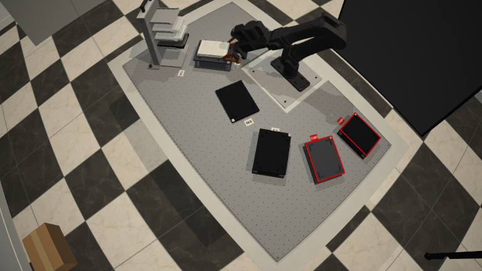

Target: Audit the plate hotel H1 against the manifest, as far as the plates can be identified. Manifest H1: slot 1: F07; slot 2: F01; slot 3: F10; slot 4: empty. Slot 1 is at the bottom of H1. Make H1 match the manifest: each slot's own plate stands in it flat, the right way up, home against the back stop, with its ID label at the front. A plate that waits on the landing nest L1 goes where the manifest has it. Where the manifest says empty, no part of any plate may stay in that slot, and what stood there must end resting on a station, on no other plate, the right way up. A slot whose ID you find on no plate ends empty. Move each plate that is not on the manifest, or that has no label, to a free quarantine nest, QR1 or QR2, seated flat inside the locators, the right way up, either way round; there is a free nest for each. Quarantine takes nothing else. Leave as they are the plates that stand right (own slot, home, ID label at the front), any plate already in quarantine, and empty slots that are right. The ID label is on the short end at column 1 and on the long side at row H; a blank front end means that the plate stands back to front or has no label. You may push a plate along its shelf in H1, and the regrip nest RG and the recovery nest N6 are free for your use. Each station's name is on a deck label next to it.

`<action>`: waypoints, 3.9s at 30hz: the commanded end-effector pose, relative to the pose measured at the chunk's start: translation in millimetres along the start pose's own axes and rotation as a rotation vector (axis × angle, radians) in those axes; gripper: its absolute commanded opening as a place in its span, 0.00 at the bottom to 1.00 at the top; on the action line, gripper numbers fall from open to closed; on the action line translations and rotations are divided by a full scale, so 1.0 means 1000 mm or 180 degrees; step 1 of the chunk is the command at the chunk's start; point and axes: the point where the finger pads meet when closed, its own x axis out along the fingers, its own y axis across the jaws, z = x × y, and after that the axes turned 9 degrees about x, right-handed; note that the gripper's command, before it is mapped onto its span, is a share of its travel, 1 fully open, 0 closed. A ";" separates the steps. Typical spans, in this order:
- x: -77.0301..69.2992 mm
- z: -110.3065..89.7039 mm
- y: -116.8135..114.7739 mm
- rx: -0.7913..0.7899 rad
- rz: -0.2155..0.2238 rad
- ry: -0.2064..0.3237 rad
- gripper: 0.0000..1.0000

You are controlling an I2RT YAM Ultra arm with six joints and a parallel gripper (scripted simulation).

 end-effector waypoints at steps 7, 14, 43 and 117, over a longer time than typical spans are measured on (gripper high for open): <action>0.003 0.004 0.000 -0.0015 0.0012 -0.0107 0.93; 0.003 0.004 0.000 -0.0015 0.0012 -0.0107 0.93; -0.012 0.031 0.004 -0.0031 0.0024 -0.0191 1.00; 0.013 0.092 0.018 -0.0027 -0.0325 0.2014 1.00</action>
